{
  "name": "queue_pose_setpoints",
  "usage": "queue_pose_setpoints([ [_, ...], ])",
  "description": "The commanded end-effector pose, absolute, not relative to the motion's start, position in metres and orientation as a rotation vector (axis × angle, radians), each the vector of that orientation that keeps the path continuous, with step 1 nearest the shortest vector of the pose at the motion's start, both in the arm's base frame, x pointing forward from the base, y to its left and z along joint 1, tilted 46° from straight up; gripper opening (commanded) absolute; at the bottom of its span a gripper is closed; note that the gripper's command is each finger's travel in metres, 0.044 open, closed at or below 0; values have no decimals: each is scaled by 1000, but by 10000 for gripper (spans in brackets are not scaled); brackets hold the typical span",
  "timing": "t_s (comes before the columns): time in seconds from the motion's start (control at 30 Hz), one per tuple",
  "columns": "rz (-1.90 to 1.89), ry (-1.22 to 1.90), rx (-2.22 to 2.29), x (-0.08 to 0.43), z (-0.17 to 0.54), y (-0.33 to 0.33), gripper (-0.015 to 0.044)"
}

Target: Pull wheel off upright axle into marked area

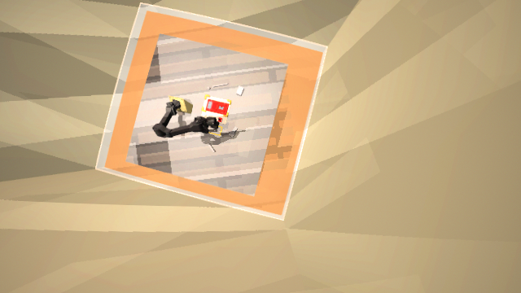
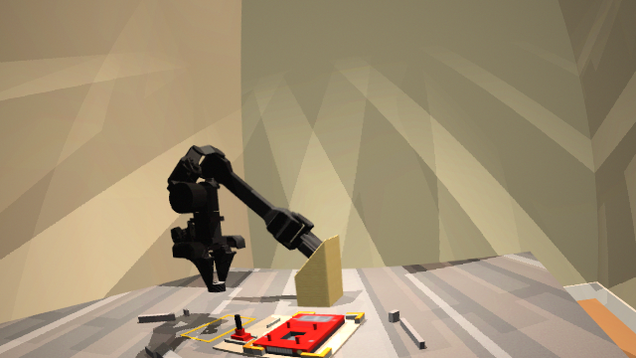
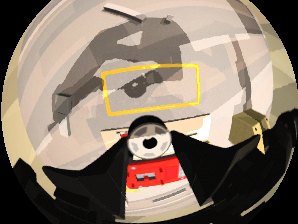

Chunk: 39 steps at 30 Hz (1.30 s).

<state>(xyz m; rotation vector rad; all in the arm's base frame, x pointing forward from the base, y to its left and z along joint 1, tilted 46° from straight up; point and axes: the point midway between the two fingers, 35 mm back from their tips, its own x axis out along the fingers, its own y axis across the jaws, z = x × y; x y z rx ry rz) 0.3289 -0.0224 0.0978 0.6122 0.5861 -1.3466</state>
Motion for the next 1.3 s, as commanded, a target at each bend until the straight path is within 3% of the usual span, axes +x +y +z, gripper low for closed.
queue_pose_setpoints([
  [0.0, -1346, 585, 604, 319, 107, -33, 0],
  [0.33, -1347, 583, 603, 306, 117, -51, 0],
  [1.2, -1348, 578, 600, 318, 49, -122, 0],
  [1.27, -1356, 575, 601, 318, 52, -120, 53],
])
